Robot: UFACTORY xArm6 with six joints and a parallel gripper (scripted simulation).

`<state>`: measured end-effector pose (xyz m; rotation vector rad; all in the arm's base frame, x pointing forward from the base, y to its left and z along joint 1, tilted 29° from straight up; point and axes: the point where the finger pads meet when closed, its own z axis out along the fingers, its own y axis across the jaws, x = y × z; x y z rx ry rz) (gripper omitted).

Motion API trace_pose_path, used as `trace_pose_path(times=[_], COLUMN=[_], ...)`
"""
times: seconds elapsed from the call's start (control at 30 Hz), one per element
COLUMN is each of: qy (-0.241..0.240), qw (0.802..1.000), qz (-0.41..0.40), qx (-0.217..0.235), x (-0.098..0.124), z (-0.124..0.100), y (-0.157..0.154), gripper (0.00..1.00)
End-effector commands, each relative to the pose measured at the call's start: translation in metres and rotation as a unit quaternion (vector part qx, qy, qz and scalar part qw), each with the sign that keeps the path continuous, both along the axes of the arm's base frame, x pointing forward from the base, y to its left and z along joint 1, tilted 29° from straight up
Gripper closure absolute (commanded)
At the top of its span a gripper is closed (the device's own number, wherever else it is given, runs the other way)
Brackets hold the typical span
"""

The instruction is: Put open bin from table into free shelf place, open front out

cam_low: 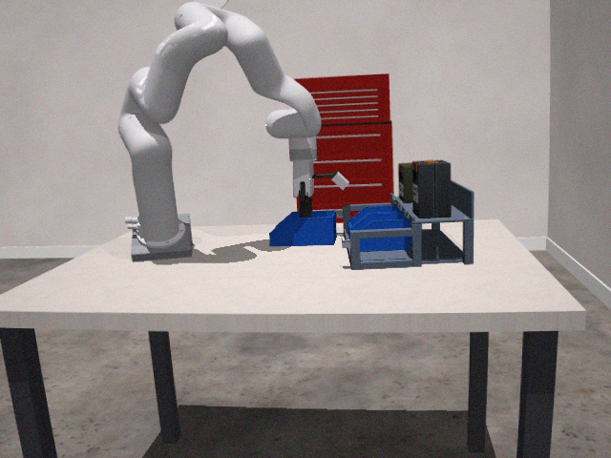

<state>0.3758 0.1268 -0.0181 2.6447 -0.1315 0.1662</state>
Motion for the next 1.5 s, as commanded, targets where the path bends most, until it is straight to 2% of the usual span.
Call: trace_pose_path(times=[0.0,0.4,1.47], qy=[-0.003,-0.003,-0.003], qw=[1.000,1.000,1.000], qz=[0.001,0.001,0.001], qx=[0.002,0.002,0.002], x=[0.0023,0.0029,0.0025], z=[-0.0008,-0.0076,-0.0043], y=[0.0006,-0.0032,-0.0014], gripper=[0.72,0.72,0.72])
